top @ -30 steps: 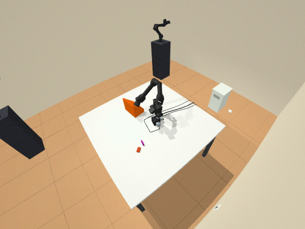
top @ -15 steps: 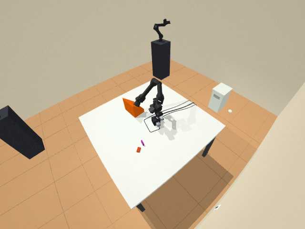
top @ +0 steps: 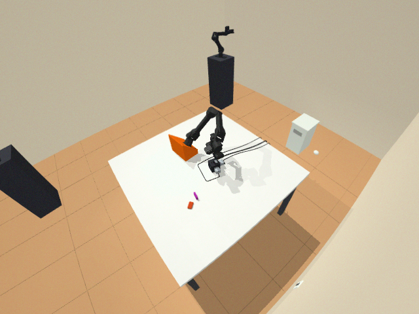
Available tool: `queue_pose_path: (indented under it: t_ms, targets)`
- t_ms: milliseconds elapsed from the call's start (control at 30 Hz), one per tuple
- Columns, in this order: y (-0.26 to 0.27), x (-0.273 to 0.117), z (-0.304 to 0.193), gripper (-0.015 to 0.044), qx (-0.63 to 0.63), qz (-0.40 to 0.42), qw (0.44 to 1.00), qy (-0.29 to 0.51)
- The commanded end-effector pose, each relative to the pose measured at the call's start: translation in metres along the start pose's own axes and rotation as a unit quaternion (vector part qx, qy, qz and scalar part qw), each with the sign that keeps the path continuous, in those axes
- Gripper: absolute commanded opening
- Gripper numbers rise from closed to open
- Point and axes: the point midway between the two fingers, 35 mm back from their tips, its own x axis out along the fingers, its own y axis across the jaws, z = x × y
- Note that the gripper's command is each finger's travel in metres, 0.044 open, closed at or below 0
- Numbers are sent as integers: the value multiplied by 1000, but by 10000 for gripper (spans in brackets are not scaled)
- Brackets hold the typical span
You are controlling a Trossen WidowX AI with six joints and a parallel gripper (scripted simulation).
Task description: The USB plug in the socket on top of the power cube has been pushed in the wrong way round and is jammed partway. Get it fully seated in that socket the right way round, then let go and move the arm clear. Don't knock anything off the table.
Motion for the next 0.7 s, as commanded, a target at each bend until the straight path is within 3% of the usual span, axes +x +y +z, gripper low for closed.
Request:
queue_pose_path:
  t_ms: [0, 667]
  targets:
    - [0, -4, 1, 0, -2, 1, 1000, -1]
    - [0, -9, 0, 0, -54, 0, 999, 0]
